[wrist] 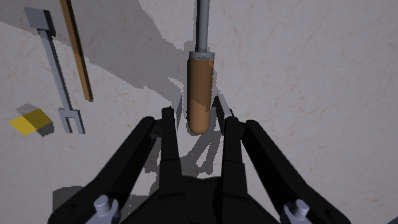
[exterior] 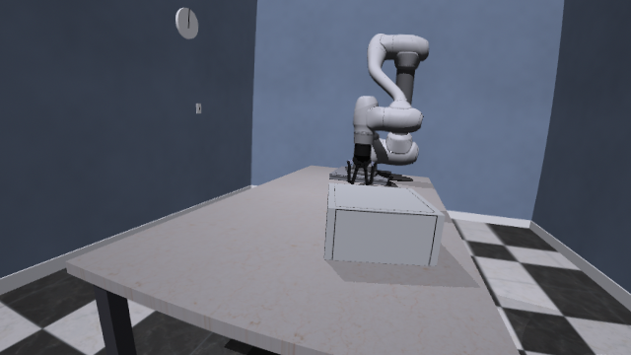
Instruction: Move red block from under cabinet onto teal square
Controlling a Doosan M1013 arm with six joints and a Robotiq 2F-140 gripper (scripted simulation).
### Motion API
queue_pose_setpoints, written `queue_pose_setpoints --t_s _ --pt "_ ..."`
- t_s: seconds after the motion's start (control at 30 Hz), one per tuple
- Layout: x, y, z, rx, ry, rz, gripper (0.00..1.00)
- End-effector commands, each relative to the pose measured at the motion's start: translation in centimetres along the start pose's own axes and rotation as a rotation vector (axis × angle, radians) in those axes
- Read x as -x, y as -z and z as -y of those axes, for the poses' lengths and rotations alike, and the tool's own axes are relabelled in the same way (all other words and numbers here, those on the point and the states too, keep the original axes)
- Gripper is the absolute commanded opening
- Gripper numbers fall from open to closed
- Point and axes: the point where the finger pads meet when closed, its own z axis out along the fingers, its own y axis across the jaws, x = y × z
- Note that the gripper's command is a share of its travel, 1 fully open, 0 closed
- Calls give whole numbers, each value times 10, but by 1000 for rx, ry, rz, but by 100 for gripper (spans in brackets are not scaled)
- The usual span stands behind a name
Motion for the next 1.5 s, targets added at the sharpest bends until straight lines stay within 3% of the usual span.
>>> queue_pose_setpoints --t_s 0.0,1.1,1.47 --pt "-2 -1 1 -3 -7 2 34" --pt "-2 -1 1 -3 -7 2 34" --pt "-2 11 1 -3 -7 2 34"
